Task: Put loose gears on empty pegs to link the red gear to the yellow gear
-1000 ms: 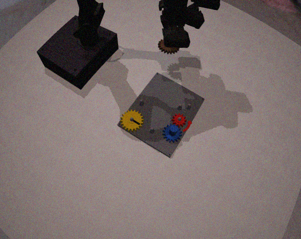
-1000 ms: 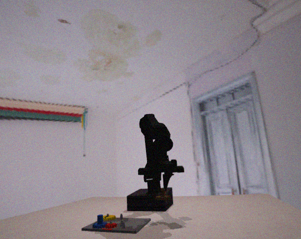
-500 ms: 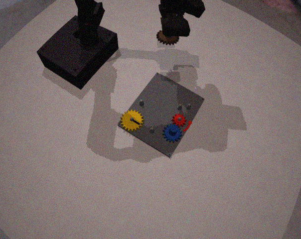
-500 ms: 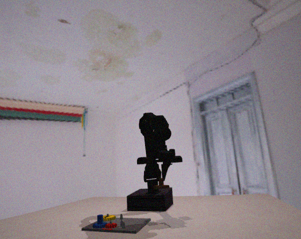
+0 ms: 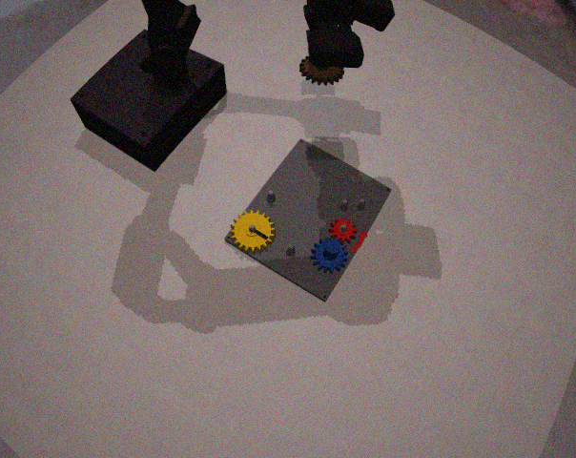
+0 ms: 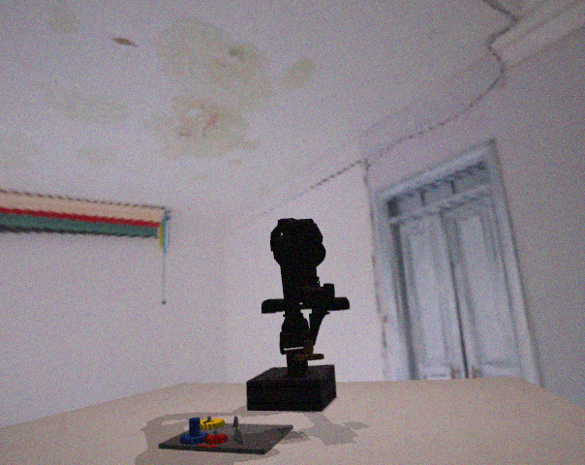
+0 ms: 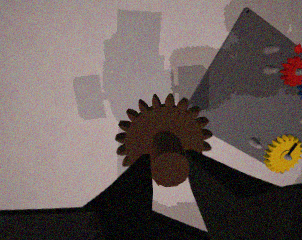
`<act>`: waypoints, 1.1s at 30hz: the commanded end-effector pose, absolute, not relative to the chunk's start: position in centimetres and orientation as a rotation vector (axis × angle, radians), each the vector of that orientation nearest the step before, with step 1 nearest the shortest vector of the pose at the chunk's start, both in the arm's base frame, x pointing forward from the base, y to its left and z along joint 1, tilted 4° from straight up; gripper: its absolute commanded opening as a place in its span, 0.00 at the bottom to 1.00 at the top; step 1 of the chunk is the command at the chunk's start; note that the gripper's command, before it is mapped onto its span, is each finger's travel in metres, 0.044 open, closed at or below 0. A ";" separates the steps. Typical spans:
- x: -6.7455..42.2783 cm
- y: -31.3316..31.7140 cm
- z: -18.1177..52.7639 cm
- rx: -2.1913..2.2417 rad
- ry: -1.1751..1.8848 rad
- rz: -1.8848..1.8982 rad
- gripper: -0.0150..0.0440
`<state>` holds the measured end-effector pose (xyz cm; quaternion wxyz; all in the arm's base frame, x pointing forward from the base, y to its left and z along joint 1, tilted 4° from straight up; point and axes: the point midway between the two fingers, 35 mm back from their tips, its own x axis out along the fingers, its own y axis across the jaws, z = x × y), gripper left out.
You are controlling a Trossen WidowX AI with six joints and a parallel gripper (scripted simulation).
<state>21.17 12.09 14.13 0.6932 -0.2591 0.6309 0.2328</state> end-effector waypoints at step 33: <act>26.6 7.2 12.4 -0.588 1.411 0.522 0.25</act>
